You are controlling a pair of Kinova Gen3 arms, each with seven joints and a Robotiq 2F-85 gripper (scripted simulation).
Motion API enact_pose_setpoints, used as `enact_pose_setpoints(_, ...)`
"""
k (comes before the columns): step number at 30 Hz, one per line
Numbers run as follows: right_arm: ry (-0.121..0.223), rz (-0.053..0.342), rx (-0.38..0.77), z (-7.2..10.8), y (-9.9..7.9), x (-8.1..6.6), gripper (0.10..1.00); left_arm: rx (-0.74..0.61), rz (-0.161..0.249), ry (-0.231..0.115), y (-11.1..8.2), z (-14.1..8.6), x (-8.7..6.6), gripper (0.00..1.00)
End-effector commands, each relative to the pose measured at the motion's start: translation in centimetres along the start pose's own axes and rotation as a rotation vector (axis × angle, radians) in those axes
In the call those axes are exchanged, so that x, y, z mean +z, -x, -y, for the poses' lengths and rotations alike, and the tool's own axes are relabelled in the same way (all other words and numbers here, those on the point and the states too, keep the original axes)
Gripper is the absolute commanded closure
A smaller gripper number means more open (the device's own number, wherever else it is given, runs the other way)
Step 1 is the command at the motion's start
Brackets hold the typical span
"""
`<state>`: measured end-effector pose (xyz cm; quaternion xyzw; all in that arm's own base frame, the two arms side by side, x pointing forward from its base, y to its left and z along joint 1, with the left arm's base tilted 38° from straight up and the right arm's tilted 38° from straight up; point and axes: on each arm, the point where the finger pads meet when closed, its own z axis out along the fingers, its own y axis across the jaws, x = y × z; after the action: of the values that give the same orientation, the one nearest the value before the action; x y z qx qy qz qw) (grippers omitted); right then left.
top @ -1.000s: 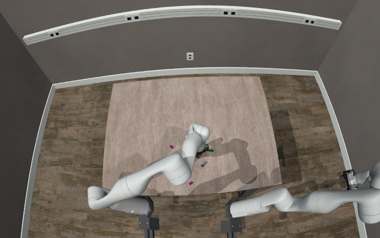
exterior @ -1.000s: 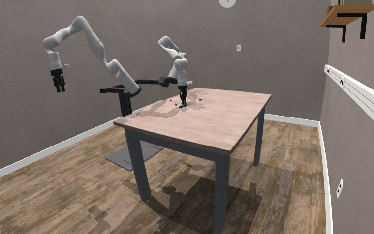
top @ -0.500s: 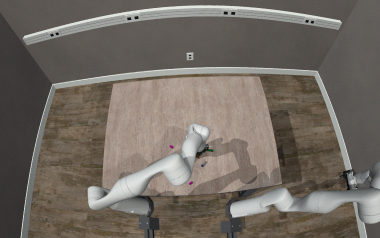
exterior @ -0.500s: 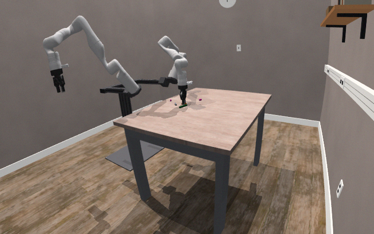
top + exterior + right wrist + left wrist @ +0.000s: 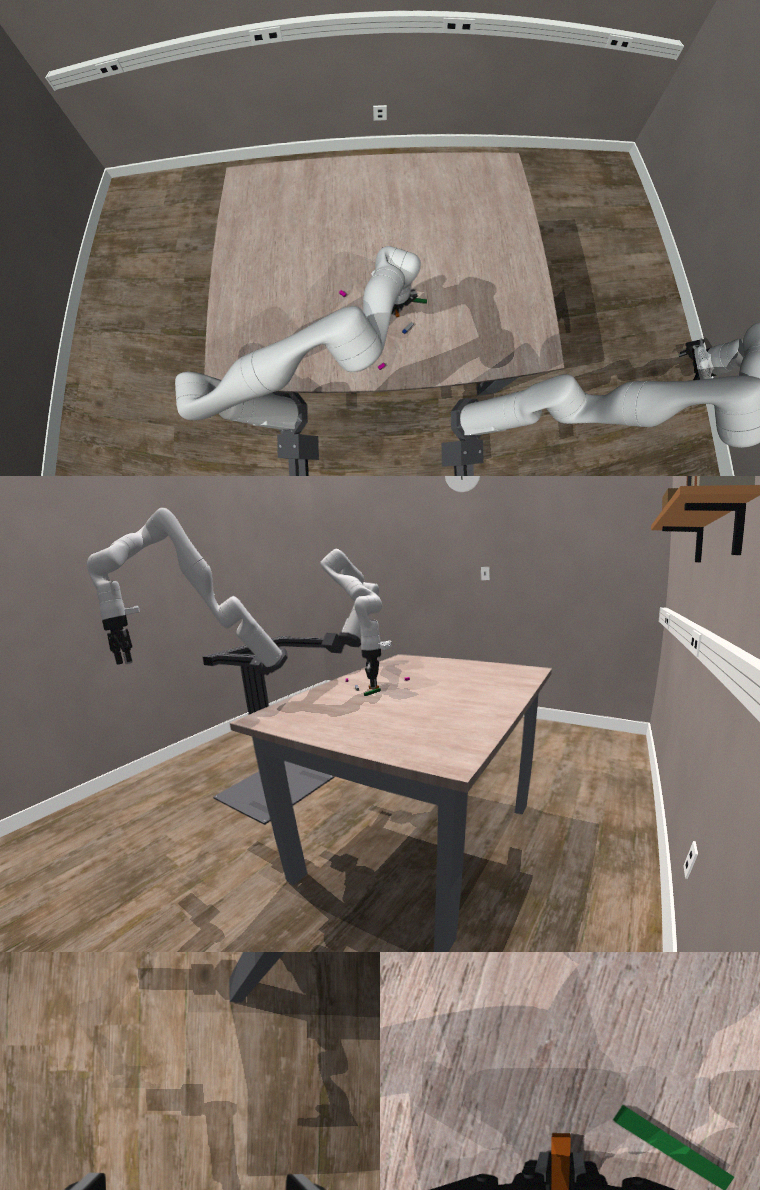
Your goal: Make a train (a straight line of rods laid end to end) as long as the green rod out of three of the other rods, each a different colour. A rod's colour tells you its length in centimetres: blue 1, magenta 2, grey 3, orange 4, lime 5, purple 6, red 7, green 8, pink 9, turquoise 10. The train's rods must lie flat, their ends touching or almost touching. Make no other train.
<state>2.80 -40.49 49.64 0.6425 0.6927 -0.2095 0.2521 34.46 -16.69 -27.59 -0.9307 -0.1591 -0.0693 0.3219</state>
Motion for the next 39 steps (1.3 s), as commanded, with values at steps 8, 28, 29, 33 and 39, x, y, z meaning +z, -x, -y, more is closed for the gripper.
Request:
enact_pose_setpoints(8, 0.001, 0.001, 0.0, 0.0, 0.0, -0.1, 0.099, 0.0, -0.001, 0.002, 0.0, -0.1, -0.1, 0.861)
enact_pose_setpoints(28, 0.001, 0.001, 0.0, 0.0, 0.0, -0.1, 0.099, 0.0, -0.001, 0.002, 0.0, -0.1, -3.8, 0.861)
enact_pose_setpoints(29, 0.001, 0.001, 0.0, 0.0, 0.0, -0.1, 0.099, 0.0, -0.001, 0.002, 0.0, -0.1, -3.8, 0.861)
enact_pose_setpoints(33, 0.001, 0.001, 0.0, 0.0, 0.0, -0.1, 0.099, 0.0, -0.001, 0.002, 0.0, -0.1, -6.9, 0.861)
enact_pose_setpoints(39, 0.001, 0.001, 0.0, 0.0, 0.0, -0.1, 0.099, 0.0, -0.001, 0.002, 0.0, -0.1, -9.8, 0.861)
